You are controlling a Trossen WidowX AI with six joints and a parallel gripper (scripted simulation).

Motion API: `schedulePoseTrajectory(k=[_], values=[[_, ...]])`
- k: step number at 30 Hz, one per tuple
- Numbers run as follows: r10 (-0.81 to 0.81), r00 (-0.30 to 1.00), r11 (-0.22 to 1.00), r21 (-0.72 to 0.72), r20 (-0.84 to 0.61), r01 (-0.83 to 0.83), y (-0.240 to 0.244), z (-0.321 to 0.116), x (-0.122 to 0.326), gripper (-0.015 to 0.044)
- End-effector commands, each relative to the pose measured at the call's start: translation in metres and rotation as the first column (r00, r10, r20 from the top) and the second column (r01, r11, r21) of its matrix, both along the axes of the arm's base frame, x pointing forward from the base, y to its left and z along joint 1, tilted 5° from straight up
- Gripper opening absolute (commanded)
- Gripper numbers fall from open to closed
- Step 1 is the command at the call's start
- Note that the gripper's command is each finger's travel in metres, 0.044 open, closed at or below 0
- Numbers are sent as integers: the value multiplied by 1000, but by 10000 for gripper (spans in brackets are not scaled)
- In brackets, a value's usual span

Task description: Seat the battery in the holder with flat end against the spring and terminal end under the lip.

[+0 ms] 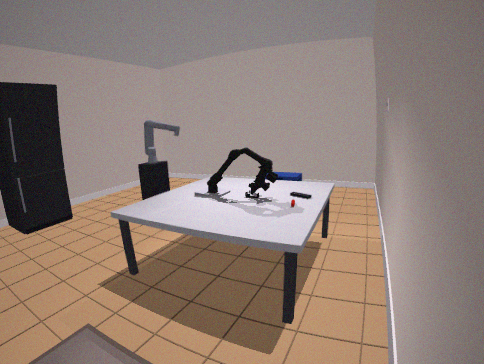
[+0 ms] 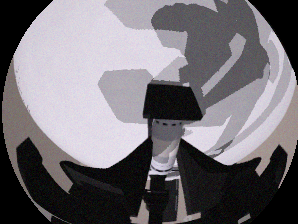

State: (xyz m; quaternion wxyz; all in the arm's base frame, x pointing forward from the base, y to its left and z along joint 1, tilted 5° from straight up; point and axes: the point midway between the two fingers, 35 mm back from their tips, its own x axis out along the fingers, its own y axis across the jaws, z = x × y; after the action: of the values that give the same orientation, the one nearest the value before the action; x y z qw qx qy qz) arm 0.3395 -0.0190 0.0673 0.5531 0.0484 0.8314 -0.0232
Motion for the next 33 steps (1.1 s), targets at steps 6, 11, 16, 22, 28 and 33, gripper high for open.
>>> schedulePoseTrajectory(k=[6, 11, 16, 22, 28, 33], values=[[2, 998, 1000, -9, 66, -1, 0, -1, 4, 83], [2, 996, 1000, -11, 88, -1, 0, -1, 3, 83], [2, 994, 1000, -14, 111, -1, 0, -2, 3, 83], [2, 991, 1000, -17, 137, 0, 0, -3, 2, 83], [2, 987, 1000, -19, 164, 1, 0, -4, 1, 83], [2, 983, 1000, -22, 186, 2, 0, -4, 1, 83]])
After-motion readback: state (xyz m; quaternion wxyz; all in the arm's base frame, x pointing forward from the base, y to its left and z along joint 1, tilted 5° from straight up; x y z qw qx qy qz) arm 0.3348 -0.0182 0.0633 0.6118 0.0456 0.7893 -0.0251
